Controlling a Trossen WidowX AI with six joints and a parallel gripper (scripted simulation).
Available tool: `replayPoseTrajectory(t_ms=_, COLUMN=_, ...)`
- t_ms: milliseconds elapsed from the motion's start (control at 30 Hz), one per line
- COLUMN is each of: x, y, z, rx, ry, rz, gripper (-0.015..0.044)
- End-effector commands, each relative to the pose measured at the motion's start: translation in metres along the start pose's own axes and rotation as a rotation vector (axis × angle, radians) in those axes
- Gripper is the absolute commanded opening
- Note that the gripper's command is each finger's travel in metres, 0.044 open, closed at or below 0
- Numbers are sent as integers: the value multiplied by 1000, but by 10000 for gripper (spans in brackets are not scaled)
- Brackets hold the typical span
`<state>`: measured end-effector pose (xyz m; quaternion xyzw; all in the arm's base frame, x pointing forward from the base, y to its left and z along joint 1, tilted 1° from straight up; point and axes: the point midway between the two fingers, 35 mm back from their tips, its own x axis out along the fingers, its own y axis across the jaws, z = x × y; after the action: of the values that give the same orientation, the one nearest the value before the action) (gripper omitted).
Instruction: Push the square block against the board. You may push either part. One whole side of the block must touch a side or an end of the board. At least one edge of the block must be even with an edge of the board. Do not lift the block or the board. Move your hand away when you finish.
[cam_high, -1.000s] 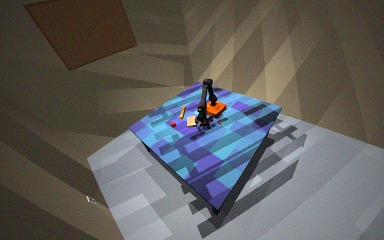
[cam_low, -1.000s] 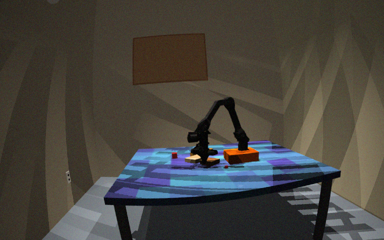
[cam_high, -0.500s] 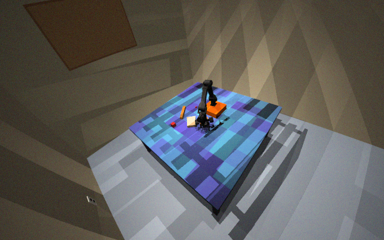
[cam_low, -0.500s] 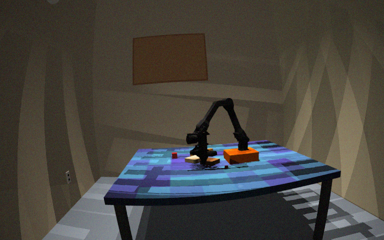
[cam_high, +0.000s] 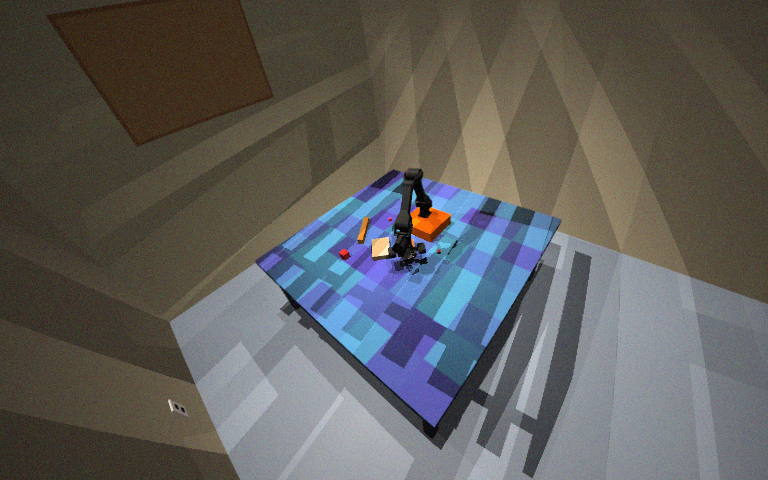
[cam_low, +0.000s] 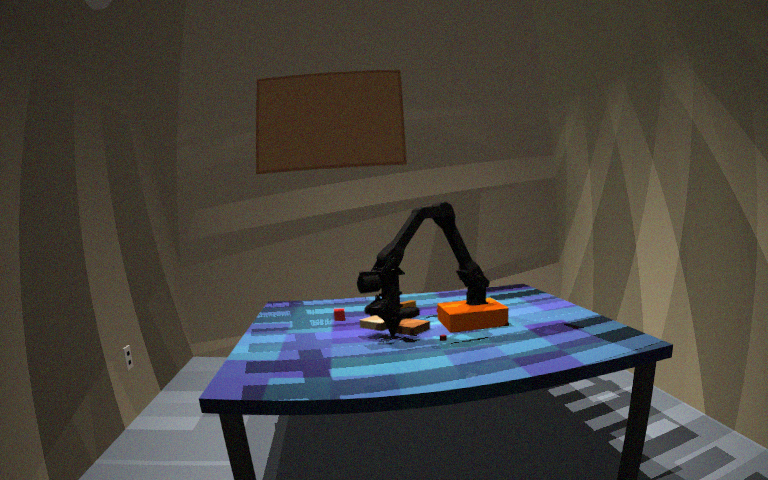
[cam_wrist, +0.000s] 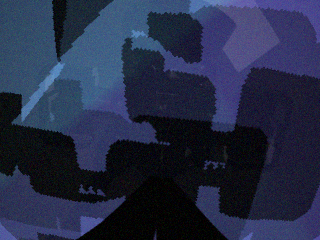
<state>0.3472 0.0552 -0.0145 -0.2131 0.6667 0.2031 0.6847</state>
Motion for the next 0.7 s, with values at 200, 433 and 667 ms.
replayPoseTrajectory(t_ms=200, x=-12, y=0, z=8, rx=0, ry=-3, rz=-1, gripper=0)
replayPoseTrajectory(t_ms=433, x=-56, y=0, z=8, rx=4, ry=-6, rz=-4, gripper=0)
replayPoseTrajectory(t_ms=667, x=-55, y=9, z=0, rx=153, ry=-14, rz=-5, gripper=0)
